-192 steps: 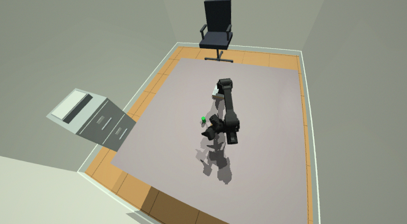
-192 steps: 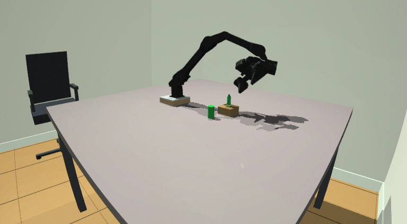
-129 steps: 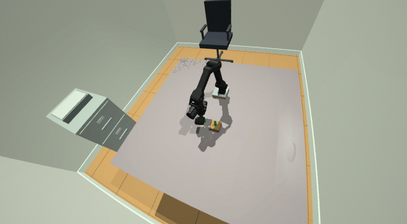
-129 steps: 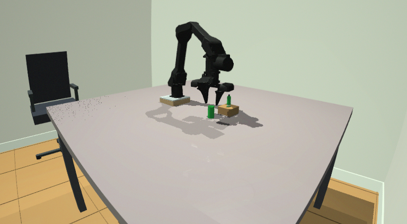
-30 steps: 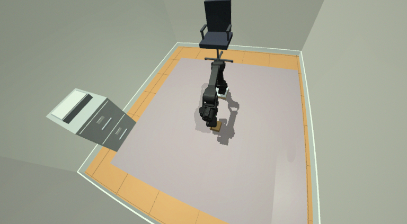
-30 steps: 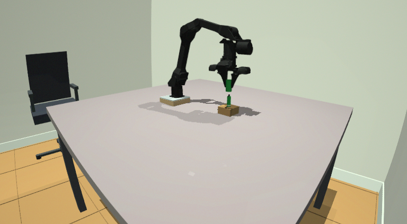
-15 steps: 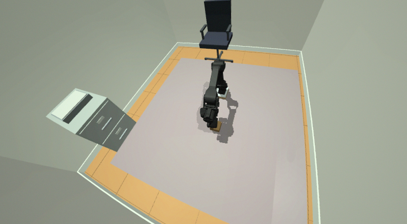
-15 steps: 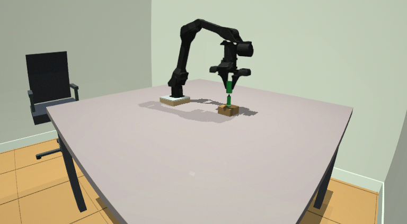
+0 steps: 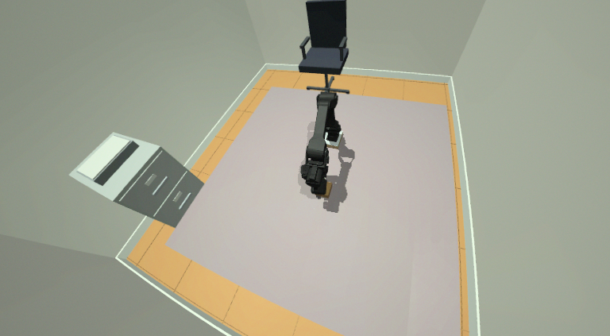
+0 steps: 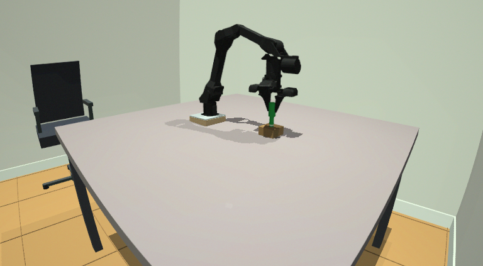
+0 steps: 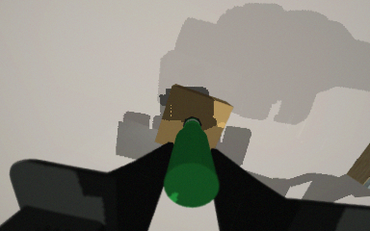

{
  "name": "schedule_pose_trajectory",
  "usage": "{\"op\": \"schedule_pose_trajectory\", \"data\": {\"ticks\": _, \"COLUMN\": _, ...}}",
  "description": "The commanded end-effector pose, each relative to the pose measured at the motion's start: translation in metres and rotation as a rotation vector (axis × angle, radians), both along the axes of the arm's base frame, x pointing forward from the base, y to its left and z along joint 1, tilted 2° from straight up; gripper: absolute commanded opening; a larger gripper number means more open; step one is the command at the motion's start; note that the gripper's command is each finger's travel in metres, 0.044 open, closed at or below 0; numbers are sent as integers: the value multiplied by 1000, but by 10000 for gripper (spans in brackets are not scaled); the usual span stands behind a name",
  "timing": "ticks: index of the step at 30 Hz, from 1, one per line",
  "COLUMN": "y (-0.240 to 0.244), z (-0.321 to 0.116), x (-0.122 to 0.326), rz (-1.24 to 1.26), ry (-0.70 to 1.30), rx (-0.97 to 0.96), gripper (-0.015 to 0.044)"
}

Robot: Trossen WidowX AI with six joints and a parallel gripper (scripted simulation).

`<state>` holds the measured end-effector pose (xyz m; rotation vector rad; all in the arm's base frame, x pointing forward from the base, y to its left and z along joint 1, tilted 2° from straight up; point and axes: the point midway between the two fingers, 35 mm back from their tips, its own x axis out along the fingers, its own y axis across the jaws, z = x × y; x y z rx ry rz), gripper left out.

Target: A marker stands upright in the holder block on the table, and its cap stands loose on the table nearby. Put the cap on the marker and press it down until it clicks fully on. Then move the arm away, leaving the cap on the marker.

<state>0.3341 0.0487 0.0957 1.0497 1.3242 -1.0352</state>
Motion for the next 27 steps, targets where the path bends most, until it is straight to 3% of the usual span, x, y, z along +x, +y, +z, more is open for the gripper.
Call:
{"op": "schedule_pose_trajectory", "data": {"ticks": 1, "y": 0, "z": -8, "x": 0, "rz": -4, "ry": -2, "rx": 2, "gripper": 0}}
{"op": "schedule_pose_trajectory", "data": {"ticks": 24, "y": 1, "z": -28, "x": -1, "rz": -4, "ry": -2, "rx": 2, "gripper": 0}}
{"op": "schedule_pose_trajectory", "data": {"ticks": 27, "y": 0, "z": -28, "x": -1, "rz": -1, "ry": 0, "rx": 0, "gripper": 79}}
